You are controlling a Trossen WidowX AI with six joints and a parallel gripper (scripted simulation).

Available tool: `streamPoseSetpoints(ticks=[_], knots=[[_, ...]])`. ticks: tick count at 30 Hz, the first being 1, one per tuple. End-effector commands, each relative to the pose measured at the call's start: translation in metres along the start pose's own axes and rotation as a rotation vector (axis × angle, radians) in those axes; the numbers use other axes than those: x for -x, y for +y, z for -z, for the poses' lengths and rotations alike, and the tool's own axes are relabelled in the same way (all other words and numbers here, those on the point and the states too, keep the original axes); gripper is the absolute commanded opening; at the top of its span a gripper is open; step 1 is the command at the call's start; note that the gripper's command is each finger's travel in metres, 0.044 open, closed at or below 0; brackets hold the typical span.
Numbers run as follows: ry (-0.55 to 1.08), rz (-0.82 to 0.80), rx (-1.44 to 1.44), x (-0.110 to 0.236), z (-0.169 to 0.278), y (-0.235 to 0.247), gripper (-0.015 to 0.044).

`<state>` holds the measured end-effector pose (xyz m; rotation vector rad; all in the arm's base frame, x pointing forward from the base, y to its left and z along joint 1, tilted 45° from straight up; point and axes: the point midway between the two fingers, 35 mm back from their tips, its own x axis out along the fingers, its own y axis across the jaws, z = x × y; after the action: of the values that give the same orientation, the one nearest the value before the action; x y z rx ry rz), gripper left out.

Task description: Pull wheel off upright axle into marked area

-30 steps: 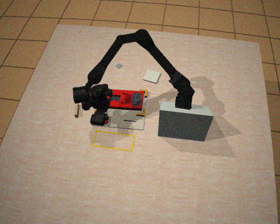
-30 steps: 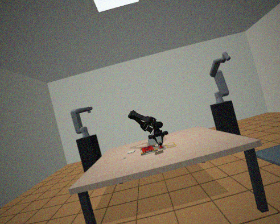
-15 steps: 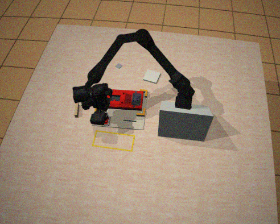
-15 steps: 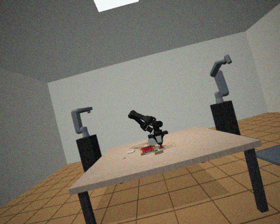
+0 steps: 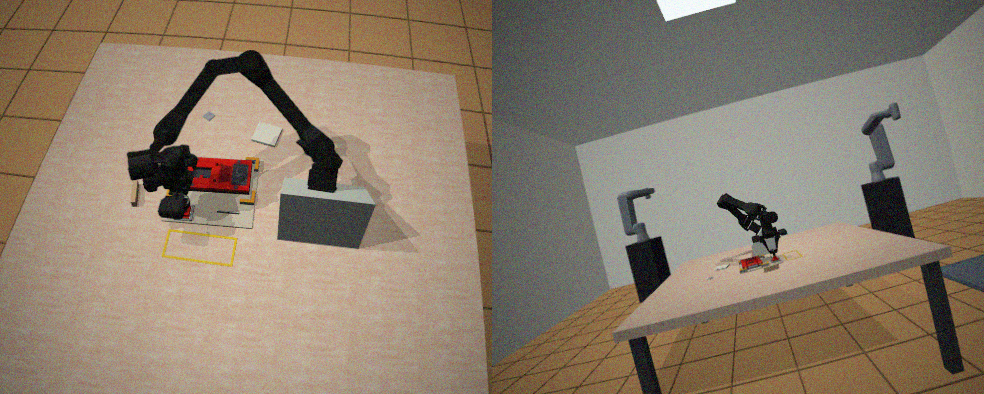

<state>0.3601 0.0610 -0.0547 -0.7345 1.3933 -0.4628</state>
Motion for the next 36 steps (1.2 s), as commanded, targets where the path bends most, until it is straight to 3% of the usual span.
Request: streamPoseSetpoints(ticks=[1, 36], knots=[[-0.010, -0.002, -0.003, 0.006, -0.002, 0.000, 0.0000], [-0.014, -0.001, 0.000, 0.017, -0.001, 0.000, 0.0000]])
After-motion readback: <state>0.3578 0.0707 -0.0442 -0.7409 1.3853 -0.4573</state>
